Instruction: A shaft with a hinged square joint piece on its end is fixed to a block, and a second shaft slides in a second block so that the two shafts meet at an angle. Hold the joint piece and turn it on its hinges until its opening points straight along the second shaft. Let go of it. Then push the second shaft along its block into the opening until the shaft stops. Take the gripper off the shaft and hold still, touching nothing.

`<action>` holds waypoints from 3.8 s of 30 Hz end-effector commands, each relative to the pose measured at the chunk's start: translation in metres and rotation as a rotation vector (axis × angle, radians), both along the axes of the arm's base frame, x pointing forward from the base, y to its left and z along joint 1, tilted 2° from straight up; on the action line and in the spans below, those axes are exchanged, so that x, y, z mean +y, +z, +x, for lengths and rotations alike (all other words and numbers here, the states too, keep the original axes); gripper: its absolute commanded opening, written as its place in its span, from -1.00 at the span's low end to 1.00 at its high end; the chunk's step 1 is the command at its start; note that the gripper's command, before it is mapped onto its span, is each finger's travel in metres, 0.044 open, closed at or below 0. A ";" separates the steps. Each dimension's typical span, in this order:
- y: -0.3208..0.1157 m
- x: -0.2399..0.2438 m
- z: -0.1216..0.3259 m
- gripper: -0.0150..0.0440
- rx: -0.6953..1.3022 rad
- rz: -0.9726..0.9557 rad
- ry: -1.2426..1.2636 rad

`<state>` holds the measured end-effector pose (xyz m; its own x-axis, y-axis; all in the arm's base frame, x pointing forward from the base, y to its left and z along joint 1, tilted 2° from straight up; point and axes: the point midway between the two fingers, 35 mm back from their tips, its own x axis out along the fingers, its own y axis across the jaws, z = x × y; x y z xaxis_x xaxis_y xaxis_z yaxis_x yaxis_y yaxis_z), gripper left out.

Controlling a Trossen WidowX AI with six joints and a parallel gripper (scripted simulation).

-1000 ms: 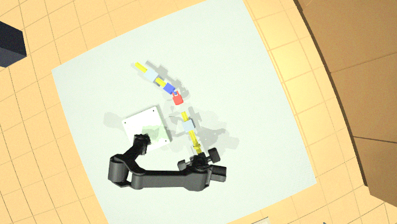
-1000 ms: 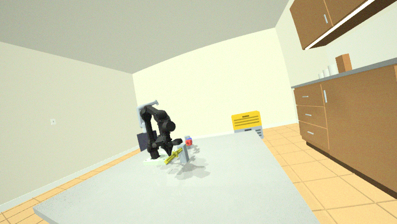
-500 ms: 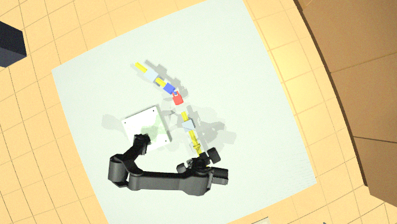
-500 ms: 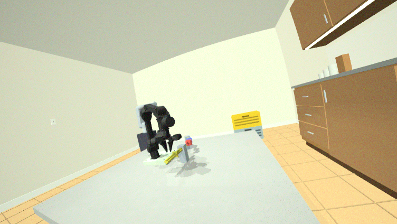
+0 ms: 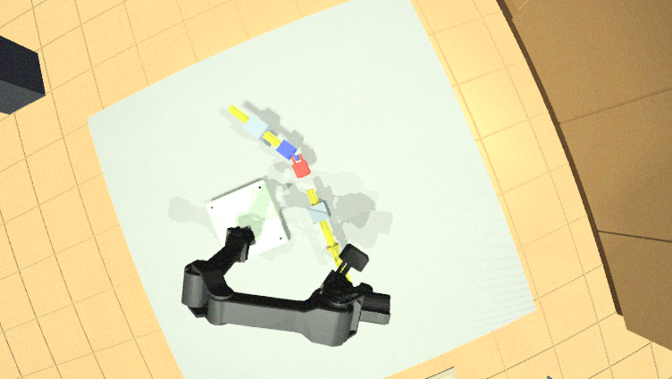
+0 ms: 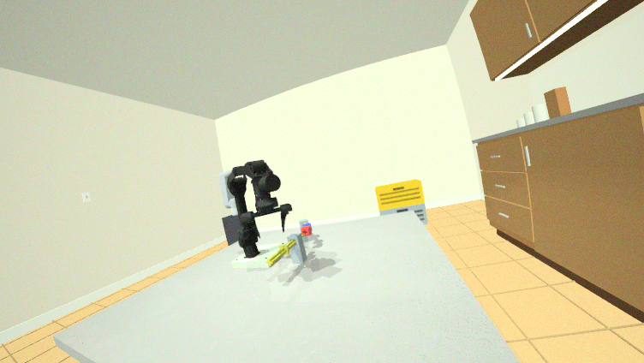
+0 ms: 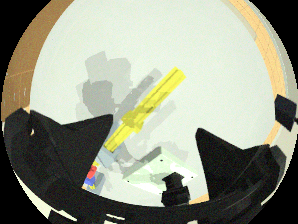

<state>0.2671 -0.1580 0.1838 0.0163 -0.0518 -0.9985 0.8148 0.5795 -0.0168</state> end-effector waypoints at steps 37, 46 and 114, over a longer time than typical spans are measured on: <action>0.003 0.111 0.015 1.00 -0.040 0.298 -0.112; -0.011 0.158 0.011 1.00 0.042 0.436 -0.363; -0.083 -0.038 0.012 1.00 0.072 -0.021 -0.587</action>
<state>0.2801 -0.1962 0.1003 -0.0925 -0.0417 -0.9948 0.9949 0.0374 -0.0941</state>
